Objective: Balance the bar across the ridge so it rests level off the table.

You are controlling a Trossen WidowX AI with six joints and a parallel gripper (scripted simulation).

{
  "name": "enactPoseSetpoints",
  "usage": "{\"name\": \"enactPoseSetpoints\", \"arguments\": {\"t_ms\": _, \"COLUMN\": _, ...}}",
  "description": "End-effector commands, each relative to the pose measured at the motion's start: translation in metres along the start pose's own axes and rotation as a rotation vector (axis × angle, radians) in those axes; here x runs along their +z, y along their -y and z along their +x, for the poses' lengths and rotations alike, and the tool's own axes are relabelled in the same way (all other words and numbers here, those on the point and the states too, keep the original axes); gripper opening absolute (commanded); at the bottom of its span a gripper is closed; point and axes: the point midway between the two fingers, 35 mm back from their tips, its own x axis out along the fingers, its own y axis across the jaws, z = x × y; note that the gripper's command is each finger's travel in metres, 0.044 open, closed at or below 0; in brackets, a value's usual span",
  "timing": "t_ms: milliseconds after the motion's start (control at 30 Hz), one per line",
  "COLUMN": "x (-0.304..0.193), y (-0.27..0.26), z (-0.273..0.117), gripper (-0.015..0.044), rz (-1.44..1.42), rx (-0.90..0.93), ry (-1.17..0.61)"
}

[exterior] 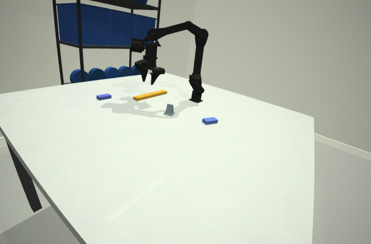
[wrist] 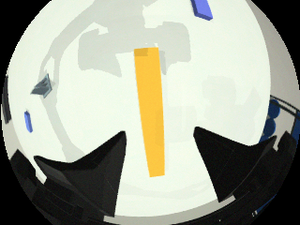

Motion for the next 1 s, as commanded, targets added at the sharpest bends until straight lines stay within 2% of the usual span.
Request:
{"name": "enactPoseSetpoints", "arguments": {"t_ms": 0, "x": -0.001, "y": -0.003, "z": 0.003, "gripper": 0.0315, "rz": -0.056, "rx": 0.022, "ry": -0.035}}
{"name": "enactPoseSetpoints", "arguments": {"t_ms": 167, "x": -0.001, "y": -0.003, "z": 0.010, "gripper": 0.0315, "rz": -0.056, "rx": 0.022, "ry": -0.035}}
{"name": "enactPoseSetpoints", "arguments": {"t_ms": 400, "x": -0.003, "y": -0.004, "z": 0.047, "gripper": 0.0315, "rz": -0.056, "rx": 0.022, "ry": -0.035}}
{"name": "enactPoseSetpoints", "arguments": {"t_ms": 967, "x": -0.003, "y": -0.005, "z": 0.067, "gripper": 0.0315, "rz": -0.056, "rx": 0.022, "ry": -0.035}}
